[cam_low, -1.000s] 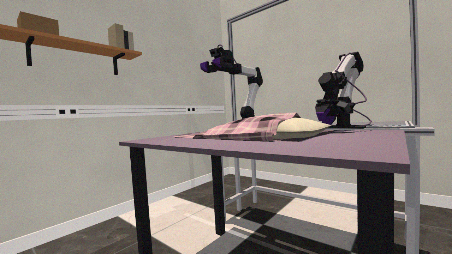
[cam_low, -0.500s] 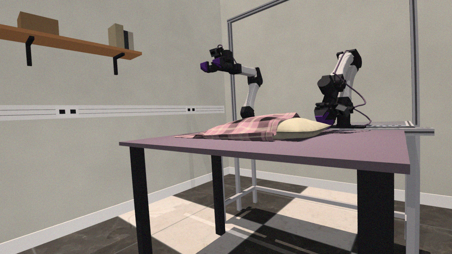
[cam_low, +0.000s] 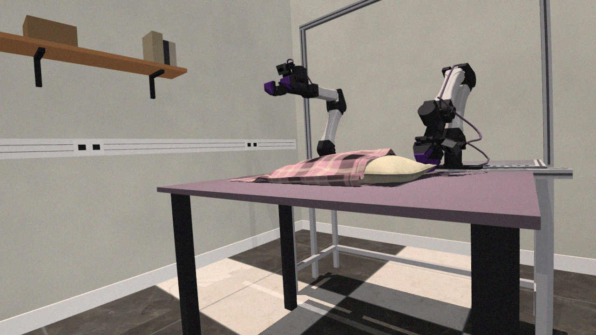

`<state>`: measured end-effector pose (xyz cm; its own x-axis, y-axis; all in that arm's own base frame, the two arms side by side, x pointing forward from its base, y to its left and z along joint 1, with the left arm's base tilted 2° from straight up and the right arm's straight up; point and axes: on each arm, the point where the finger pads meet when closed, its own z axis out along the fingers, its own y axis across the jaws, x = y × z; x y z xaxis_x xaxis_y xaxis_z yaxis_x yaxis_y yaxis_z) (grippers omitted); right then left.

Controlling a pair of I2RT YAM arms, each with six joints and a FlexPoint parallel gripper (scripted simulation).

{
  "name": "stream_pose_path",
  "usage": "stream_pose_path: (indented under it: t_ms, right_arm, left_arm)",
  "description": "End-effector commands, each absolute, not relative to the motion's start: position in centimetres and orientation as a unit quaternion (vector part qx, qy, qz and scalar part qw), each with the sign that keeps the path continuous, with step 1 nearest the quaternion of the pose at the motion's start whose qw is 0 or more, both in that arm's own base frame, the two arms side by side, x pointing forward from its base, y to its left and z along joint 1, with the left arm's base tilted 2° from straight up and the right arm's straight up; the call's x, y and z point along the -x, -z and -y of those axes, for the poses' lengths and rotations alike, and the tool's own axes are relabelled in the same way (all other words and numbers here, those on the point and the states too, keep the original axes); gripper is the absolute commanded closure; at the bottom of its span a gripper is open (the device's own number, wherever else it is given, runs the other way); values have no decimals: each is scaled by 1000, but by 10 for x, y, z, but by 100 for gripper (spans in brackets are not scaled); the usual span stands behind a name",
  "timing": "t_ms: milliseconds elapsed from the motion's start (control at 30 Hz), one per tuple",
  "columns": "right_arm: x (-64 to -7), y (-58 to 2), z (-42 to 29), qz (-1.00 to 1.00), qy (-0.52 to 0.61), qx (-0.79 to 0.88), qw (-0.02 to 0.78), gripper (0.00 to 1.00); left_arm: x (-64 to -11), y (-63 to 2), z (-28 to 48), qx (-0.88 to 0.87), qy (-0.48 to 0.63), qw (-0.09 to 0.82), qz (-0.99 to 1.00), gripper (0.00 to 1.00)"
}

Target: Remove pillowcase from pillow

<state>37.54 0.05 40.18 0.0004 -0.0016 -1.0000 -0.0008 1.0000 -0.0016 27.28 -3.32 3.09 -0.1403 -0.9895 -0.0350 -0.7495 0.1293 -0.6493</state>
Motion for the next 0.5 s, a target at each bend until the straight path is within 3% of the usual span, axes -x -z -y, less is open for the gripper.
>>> stream_pose_path:
  t_ms: [0,133,467]
  right_arm:
    - [-375,-412,-3,-701,-7,2,713,0]
    - [-375,-412,-3,-701,-7,2,713,0]
    - [-375,-412,-3,-701,-7,2,713,0]
  left_arm:
    - [-274,-34,35,602,264,247,-712,59]
    - [-273,-31,35,604,260,243,-713,59]
    - [-270,-28,34,606,254,237,-716,76]
